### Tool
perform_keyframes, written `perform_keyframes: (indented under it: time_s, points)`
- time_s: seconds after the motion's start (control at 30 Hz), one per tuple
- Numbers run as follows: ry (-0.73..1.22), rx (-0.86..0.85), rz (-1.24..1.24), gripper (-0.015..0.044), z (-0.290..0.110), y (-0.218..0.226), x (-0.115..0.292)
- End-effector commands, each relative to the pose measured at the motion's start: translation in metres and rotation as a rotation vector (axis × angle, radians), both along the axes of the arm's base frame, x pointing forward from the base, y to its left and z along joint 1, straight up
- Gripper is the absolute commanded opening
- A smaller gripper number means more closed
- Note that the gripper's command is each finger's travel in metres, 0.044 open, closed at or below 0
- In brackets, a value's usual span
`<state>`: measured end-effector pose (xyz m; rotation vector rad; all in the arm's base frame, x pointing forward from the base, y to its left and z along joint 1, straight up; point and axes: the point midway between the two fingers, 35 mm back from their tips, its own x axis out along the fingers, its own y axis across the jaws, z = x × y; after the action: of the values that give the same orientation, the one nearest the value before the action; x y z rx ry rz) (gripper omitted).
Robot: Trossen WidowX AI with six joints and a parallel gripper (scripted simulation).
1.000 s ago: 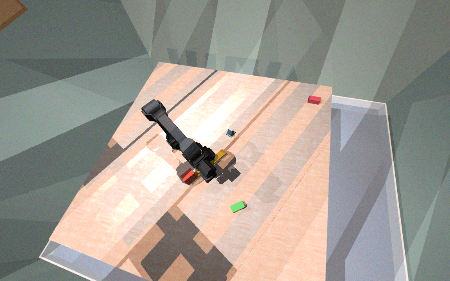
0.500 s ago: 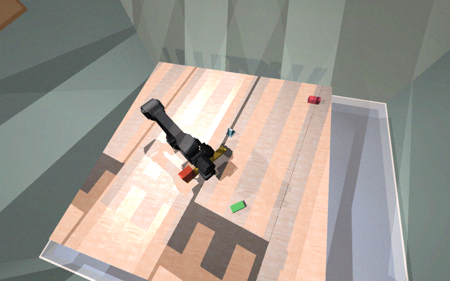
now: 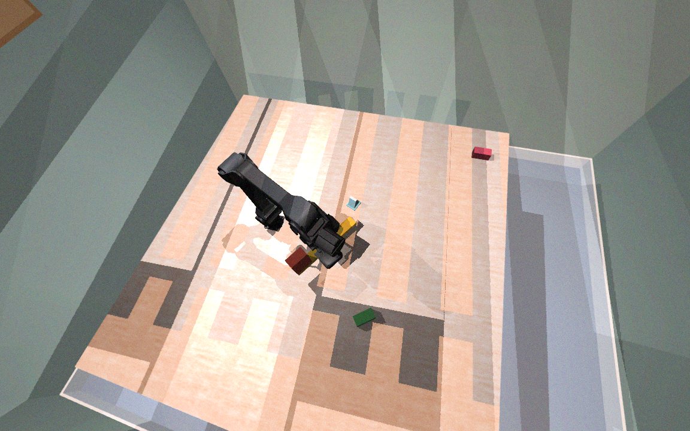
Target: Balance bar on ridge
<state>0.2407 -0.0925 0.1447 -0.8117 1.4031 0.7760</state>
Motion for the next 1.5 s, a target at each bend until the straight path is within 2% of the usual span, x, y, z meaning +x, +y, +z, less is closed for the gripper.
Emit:
perform_keyframes:
  time_s: [0.0, 0.77, 1.47]
  points:
    - [0.000, 0.003, 0.008, 0.0000, 0.001, 0.010, 0.011]
    - [-0.003, 0.008, 0.059, 0.0000, 0.005, 0.075, 0.049]
    - [-0.004, 0.013, 0.106, 0.0000, 0.006, 0.147, 0.067]
